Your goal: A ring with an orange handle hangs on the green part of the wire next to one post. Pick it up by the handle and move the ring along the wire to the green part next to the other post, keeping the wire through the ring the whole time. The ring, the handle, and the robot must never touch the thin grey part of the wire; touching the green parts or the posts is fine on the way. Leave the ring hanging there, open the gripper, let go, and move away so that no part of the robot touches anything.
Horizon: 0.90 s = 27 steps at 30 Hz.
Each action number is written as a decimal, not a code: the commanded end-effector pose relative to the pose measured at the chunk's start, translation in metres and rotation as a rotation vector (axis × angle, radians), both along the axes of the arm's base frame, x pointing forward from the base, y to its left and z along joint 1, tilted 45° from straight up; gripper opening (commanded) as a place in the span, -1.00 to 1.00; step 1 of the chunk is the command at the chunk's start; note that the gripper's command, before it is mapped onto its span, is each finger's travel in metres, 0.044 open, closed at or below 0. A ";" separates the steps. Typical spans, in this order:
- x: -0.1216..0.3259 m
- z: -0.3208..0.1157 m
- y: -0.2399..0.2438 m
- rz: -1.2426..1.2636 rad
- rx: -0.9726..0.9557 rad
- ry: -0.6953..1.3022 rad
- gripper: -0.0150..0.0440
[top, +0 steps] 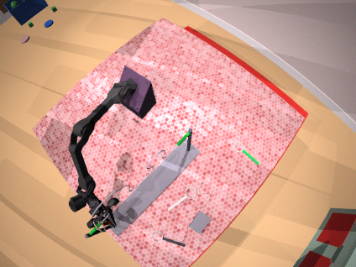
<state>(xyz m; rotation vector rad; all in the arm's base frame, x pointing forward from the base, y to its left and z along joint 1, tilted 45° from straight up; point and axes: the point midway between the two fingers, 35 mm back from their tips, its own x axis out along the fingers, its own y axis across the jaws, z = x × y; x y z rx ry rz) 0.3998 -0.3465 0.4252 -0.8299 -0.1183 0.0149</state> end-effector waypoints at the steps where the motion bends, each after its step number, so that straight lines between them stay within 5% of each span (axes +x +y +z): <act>1: 0.000 0.003 0.003 0.000 0.000 0.000 -1.00; 27: -0.002 0.011 0.015 0.001 0.001 0.001 -1.00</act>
